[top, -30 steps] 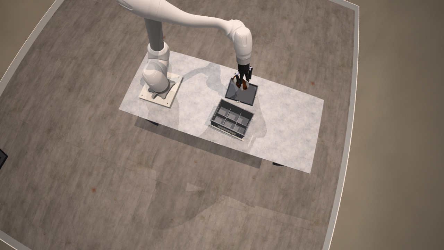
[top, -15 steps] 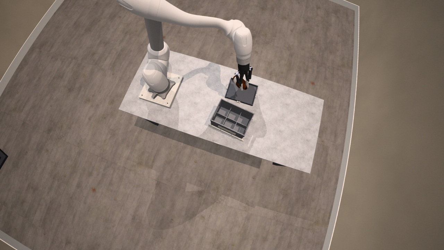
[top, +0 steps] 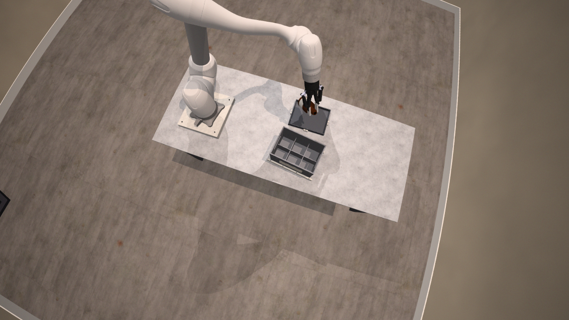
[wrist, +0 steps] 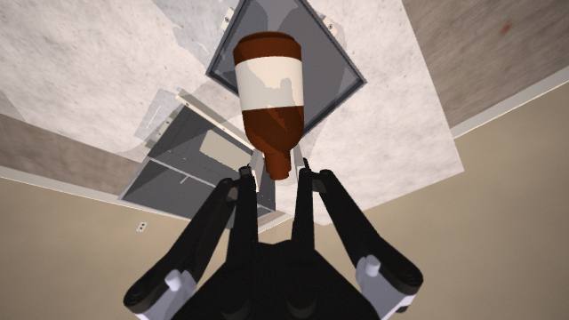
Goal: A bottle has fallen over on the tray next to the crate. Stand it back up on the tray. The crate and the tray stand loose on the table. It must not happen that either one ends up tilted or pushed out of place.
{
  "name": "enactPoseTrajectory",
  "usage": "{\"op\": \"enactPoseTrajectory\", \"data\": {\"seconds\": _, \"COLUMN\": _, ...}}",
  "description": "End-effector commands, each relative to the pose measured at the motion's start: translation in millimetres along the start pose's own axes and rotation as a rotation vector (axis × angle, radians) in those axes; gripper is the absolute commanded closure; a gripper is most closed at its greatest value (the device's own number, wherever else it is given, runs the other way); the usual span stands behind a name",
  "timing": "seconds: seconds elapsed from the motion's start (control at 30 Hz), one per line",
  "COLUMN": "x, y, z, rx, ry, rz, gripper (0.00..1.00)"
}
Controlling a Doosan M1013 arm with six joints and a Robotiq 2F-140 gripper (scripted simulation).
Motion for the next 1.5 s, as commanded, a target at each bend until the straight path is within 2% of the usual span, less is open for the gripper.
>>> {"op": "enactPoseTrajectory", "data": {"seconds": 0.0, "x": 1, "y": -1, "z": -3, "rx": -0.002, "ry": -0.022, "rz": -0.007, "gripper": 0.9}}
{"op": "enactPoseTrajectory", "data": {"seconds": 0.73, "x": 1, "y": 3, "z": -14, "rx": -0.003, "ry": -0.141, "rz": -0.033, "gripper": 0.9}}
{"op": "enactPoseTrajectory", "data": {"seconds": 1.47, "x": 1, "y": 3, "z": -15, "rx": -0.003, "ry": -0.151, "rz": -0.034, "gripper": 0.9}}
Point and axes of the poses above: the point where the finger pads meet when closed, its own x axis out along the fingers, its own y axis across the jaws, z = x × y, the point moved 8 cm from there along -x, back along the fingers, and after that the axes turned 14 degrees about -x, right-handed, at the moved point
